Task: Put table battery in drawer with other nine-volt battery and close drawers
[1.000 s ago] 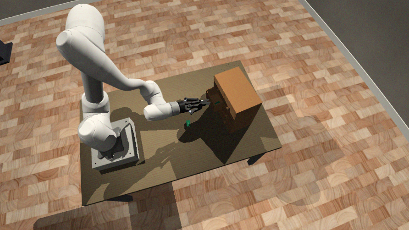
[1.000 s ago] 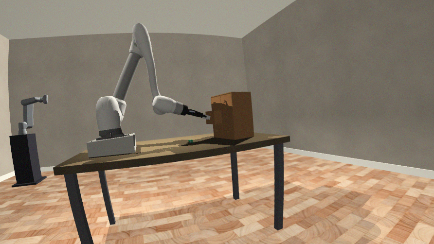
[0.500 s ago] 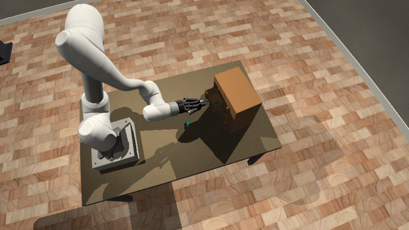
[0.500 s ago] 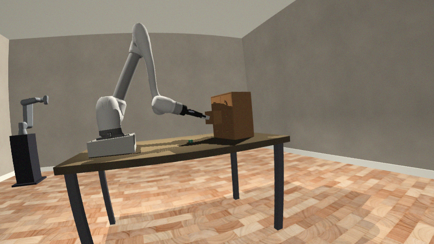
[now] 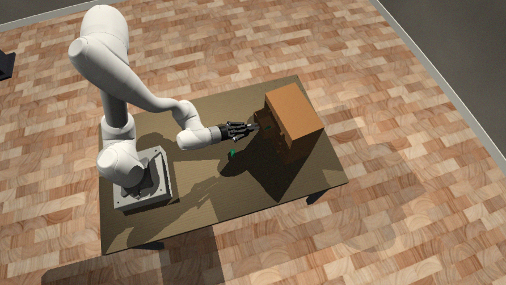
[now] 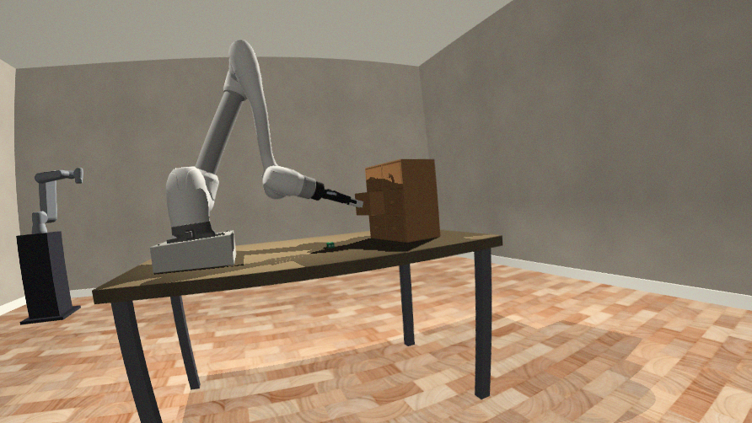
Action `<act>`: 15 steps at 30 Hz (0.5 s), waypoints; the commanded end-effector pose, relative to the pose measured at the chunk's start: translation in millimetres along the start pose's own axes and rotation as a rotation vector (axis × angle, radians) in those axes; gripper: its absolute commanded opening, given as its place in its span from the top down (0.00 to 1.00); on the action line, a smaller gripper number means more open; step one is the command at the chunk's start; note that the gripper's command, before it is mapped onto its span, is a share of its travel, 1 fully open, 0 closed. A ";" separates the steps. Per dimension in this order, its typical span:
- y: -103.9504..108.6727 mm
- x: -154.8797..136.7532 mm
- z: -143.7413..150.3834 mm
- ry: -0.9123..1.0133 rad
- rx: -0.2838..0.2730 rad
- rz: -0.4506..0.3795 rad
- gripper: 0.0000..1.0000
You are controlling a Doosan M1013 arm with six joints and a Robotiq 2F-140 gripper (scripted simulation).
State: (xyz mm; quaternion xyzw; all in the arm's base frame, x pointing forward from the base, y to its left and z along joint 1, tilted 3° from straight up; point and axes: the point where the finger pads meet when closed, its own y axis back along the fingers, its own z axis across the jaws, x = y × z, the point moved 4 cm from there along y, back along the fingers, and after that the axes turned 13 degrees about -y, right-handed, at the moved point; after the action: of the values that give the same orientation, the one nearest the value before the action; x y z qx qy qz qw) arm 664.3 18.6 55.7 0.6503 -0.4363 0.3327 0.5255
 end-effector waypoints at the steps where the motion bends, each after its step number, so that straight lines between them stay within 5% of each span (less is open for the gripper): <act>1: 0.0 0.1 -0.1 0.000 0.000 0.000 0.92; 15: 0.0 0.1 -0.1 0.000 0.000 0.000 0.80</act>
State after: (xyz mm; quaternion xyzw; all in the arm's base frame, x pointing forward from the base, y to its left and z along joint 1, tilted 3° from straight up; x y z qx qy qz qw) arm 664.2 18.6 55.7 0.6503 -0.4363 0.3327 0.5255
